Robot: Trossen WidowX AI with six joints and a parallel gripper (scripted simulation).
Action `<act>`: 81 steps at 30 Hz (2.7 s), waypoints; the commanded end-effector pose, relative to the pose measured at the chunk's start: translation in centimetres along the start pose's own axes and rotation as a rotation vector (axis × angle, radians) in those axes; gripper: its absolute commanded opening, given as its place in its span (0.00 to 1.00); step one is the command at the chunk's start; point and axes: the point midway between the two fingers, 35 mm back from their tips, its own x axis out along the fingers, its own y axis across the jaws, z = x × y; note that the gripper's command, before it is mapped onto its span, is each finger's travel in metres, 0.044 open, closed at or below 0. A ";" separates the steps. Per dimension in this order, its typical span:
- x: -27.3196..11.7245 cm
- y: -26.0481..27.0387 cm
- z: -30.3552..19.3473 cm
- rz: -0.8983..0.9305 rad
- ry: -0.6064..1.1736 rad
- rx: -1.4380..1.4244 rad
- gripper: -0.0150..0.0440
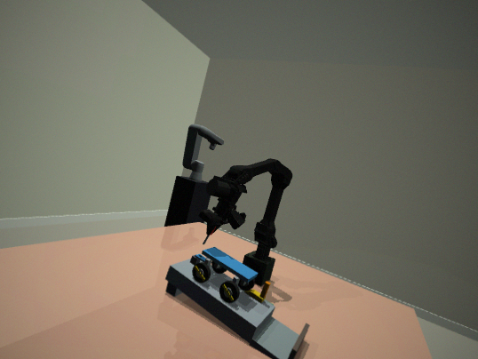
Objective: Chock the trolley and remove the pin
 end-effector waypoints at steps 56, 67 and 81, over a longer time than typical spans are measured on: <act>-2.2 1.2 19.1 -0.002 -0.019 -0.001 0.25; -2.6 1.5 23.0 -0.001 -0.022 -0.001 0.25; -2.5 1.6 22.7 -0.028 -0.085 -0.308 0.25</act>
